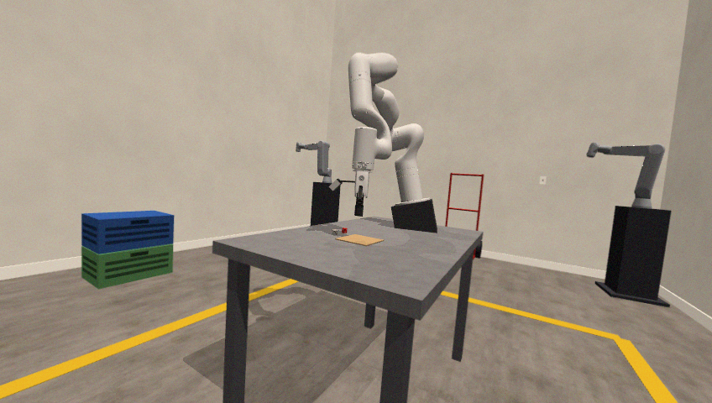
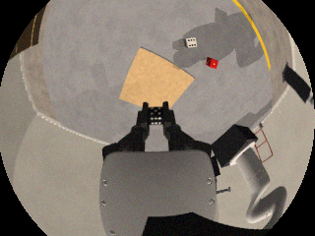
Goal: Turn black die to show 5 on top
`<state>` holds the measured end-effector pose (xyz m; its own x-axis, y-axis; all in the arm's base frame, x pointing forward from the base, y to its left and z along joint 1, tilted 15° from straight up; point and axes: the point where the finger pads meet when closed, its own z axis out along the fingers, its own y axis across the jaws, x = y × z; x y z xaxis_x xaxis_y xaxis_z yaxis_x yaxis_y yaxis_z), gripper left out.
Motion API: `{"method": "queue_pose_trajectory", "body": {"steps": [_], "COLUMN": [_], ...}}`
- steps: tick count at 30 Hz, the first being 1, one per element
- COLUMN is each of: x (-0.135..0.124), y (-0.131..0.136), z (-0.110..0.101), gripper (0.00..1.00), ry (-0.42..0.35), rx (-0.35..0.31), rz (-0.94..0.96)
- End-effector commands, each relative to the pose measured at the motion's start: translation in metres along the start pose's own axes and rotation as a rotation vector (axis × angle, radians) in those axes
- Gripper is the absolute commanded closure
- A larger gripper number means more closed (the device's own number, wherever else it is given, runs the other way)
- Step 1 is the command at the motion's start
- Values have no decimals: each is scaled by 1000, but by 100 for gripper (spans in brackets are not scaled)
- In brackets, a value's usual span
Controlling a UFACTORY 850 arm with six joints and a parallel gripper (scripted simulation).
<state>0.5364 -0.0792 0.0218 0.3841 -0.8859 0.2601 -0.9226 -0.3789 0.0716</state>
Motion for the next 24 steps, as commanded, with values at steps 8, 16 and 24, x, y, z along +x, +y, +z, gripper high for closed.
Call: {"method": "queue_pose_trajectory", "body": {"steps": [8, 16, 24], "x": [-3, -6, -9], "y": [-2, -1, -1], "z": [-1, 0, 0], "gripper": [85, 85, 85], "ry": [260, 409, 641], "rx": [7, 7, 7], "rz": [2, 3, 4]}}
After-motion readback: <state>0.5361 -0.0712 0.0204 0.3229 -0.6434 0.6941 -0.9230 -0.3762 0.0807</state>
